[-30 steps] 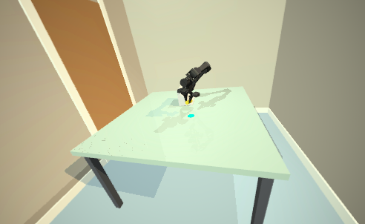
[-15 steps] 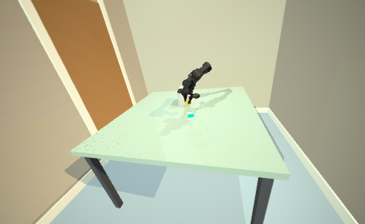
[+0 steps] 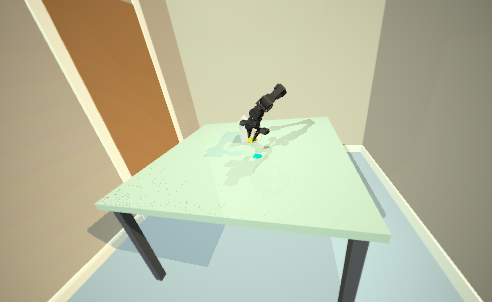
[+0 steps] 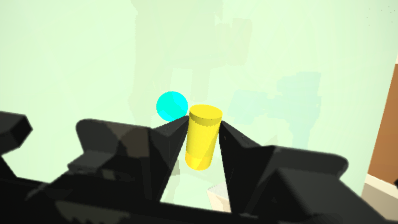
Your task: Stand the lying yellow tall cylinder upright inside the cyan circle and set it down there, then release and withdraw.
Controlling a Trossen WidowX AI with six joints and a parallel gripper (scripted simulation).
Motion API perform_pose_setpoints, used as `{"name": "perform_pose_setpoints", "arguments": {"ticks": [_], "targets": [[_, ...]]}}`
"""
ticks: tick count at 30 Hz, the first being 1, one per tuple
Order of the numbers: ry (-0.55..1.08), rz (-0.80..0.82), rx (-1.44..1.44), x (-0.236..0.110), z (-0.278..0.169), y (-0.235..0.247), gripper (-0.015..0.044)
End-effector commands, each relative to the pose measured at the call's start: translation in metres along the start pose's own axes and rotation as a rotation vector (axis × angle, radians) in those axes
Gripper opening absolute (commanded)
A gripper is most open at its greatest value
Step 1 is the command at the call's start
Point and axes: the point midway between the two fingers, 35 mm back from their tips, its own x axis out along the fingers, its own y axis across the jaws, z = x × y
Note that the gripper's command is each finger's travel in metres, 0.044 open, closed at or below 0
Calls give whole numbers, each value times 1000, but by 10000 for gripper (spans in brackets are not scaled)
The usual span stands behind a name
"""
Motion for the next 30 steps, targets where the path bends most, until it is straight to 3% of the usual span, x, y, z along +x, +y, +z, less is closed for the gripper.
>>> {"name": "perform_pose_setpoints", "arguments": {"ticks": [1,30], "targets": [[-15,-17,4,2,-1,-2,105],[-171,-111,-8,11,0,-3,105]]}}
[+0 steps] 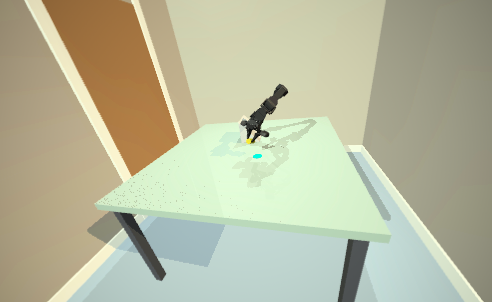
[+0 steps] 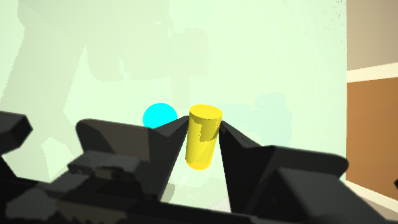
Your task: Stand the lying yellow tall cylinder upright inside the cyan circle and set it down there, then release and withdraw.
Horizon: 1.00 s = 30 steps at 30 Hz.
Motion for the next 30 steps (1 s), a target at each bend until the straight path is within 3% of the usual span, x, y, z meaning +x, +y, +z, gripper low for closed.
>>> {"name": "perform_pose_setpoints", "arguments": {"ticks": [1,30], "targets": [[-19,-14,6,2,-1,-1,105],[-197,-70,16,5,1,0,105]]}}
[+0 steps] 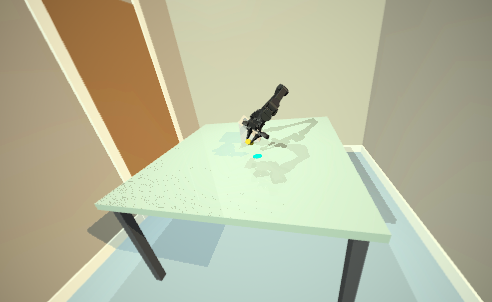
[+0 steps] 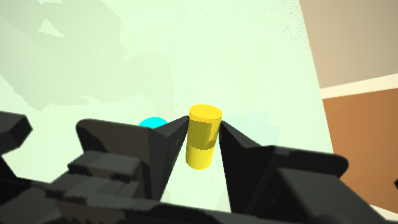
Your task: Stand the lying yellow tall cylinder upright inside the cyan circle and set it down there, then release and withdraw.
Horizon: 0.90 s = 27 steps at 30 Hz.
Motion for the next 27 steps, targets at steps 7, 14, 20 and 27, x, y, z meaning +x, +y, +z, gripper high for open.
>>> {"name": "perform_pose_setpoints", "arguments": {"ticks": [7,14,20,27], "targets": [[-60,-16,14,1,0,0,105],[-106,-22,21,0,0,0,105],[-145,-25,29,0,0,1,105],[-191,-27,39,-1,1,2,105]]}}
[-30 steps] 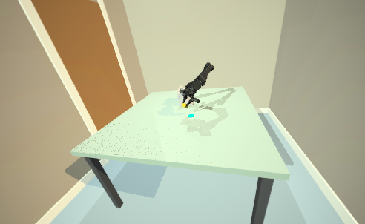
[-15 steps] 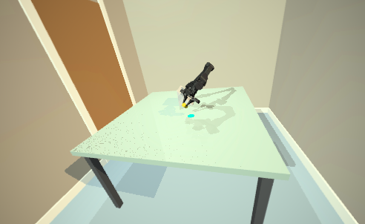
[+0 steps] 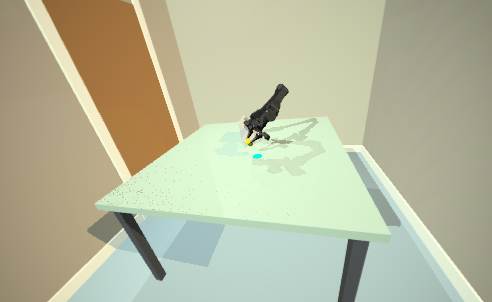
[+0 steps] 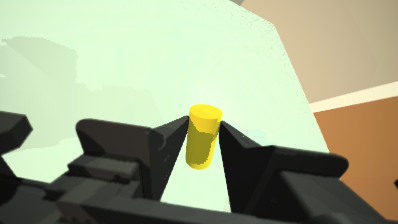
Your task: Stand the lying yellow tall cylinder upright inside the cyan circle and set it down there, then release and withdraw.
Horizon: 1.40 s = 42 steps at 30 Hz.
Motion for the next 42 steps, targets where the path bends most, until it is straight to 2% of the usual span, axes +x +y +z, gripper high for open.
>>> {"name": "perform_pose_setpoints", "arguments": {"ticks": [1,42], "targets": [[-23,-5,11,0,-1,-1,105],[-294,28,107,-13,1,4,105]]}}
